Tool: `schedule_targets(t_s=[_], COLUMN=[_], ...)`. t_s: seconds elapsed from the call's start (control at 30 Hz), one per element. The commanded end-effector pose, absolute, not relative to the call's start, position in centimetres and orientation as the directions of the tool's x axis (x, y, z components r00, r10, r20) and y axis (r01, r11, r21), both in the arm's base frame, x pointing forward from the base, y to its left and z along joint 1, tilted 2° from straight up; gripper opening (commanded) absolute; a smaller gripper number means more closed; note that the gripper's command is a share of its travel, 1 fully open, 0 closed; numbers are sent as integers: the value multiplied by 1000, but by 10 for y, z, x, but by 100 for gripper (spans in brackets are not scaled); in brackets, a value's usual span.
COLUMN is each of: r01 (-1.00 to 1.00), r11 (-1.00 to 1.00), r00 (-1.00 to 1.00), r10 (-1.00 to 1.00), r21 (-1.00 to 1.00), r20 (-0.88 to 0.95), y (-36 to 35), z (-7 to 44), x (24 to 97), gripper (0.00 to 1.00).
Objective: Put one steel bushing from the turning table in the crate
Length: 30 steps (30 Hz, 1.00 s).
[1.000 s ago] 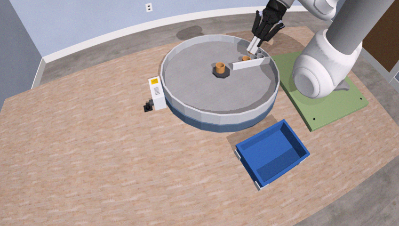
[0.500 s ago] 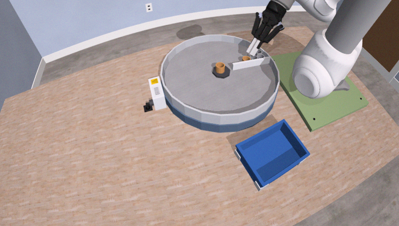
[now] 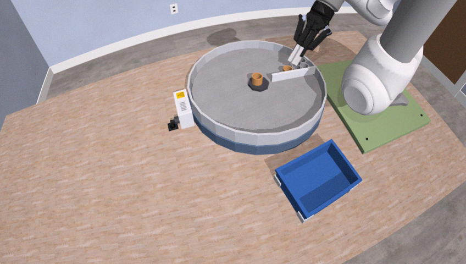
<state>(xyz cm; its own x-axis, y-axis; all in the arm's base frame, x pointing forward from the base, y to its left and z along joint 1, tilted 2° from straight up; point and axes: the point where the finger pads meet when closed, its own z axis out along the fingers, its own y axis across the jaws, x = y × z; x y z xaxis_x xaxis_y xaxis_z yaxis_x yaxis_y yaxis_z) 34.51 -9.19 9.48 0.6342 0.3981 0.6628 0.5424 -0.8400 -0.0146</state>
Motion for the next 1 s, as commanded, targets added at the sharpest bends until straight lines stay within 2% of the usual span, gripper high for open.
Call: schedule_targets(t_s=[0.0, 0.97], r01=[542, 542], r11=[-840, -840], r00=[634, 634], r10=[398, 398], r21=[-15, -15], r20=[663, 663], y=[-92, -92], z=[95, 84], x=[345, 345], gripper=[6, 6])
